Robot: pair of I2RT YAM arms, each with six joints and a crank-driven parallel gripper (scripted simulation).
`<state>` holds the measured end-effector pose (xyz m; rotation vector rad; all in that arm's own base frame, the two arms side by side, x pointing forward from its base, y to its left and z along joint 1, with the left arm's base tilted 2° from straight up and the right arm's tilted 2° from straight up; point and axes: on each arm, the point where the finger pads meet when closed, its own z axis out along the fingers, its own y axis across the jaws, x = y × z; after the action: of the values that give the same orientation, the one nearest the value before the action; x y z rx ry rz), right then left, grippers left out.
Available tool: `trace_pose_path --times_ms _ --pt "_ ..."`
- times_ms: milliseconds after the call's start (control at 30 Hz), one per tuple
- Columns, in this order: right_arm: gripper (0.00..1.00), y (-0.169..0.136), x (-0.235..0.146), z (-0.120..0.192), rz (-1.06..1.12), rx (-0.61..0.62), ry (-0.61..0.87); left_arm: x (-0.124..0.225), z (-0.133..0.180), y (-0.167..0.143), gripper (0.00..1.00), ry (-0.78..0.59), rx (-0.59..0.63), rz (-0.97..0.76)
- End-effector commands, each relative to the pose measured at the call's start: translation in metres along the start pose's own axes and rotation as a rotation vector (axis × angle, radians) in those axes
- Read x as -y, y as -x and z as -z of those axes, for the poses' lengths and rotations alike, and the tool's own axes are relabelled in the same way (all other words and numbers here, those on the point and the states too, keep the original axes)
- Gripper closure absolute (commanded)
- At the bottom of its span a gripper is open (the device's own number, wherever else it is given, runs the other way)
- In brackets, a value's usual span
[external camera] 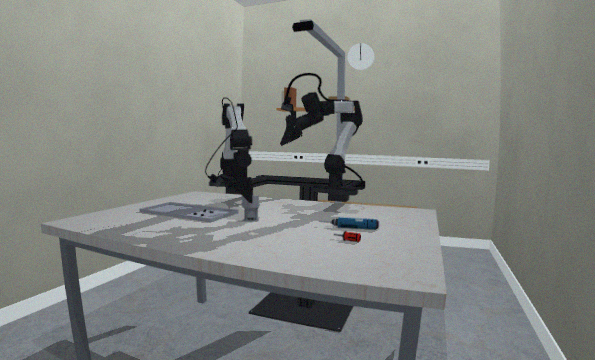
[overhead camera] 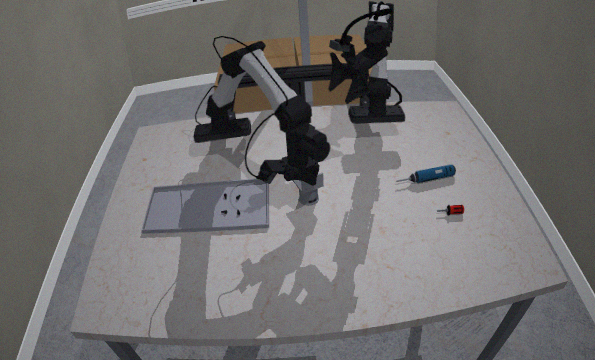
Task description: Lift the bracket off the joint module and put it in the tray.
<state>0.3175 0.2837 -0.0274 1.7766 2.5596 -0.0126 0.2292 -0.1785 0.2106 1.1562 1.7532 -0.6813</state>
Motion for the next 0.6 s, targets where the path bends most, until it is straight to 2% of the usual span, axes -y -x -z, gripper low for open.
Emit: trace_pose_path --times_ms 0,300,567 --pt "1.00 -0.008 -0.016 0.039 -0.006 -0.044 0.084 -0.001 0.001 0.007 0.00 0.009 0.019 -0.015" --pt "1.00 -0.007 -0.014 0.059 -0.010 -0.039 0.083 -0.001 0.001 0.007 0.00 0.009 0.019 -0.015" --pt "1.00 -0.002 -0.008 0.048 -0.008 -0.006 0.036 -0.001 0.001 0.007 0.00 0.009 0.019 -0.015"
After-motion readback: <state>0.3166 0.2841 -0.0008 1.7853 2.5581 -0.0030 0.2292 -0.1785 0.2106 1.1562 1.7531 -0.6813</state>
